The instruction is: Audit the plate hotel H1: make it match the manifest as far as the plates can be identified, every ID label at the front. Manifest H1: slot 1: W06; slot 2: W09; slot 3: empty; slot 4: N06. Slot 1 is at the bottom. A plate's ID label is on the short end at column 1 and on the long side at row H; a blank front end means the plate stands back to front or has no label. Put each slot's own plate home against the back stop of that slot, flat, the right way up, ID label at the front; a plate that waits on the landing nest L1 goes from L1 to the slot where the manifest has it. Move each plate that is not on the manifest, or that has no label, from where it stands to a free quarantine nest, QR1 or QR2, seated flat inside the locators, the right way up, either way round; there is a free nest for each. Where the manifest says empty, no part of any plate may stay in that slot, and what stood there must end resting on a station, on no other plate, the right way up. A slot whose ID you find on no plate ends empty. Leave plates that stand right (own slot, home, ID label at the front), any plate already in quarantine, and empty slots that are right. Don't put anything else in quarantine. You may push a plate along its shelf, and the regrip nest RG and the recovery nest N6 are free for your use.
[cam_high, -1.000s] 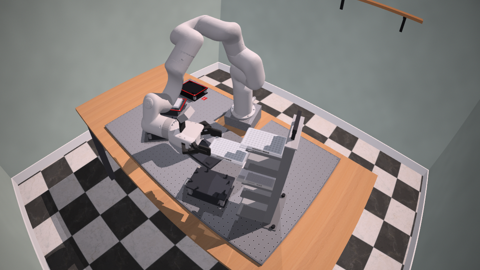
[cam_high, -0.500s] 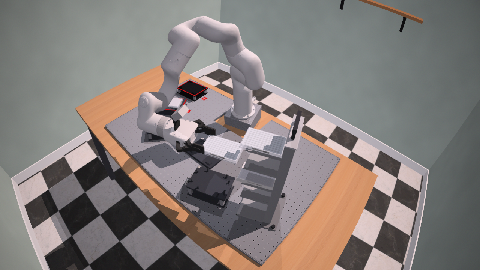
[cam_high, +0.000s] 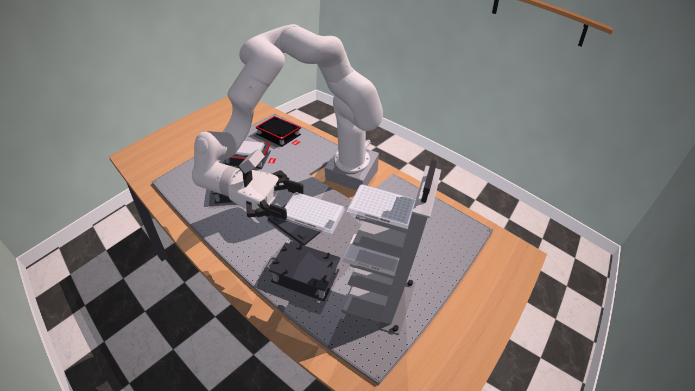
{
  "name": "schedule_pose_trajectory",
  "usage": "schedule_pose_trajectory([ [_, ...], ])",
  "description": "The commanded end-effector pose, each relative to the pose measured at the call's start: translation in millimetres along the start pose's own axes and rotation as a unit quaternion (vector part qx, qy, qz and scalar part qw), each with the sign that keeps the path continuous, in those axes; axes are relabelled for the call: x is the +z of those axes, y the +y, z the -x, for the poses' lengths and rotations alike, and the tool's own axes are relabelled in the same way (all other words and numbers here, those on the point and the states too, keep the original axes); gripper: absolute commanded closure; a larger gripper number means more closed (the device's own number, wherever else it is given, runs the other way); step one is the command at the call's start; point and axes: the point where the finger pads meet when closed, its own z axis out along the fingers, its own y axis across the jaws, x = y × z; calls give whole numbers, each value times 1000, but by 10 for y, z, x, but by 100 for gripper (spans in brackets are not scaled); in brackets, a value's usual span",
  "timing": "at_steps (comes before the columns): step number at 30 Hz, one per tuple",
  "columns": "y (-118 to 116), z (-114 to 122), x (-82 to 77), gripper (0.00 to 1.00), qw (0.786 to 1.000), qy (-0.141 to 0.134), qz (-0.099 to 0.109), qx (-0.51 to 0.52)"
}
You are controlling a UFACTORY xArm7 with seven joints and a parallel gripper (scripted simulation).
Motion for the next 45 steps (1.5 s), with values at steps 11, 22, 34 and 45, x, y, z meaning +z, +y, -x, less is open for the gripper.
schedule_pose_trajectory([
  [11,6,-14,-232,100,1000,-1,-1,-2],
  [22,6,-14,-246,100,1000,-1,-1,-2],
  [34,6,103,-246,100,1000,-1,-1,-2],
  [45,7,287,-247,100,1000,-1,-1,-2],
])
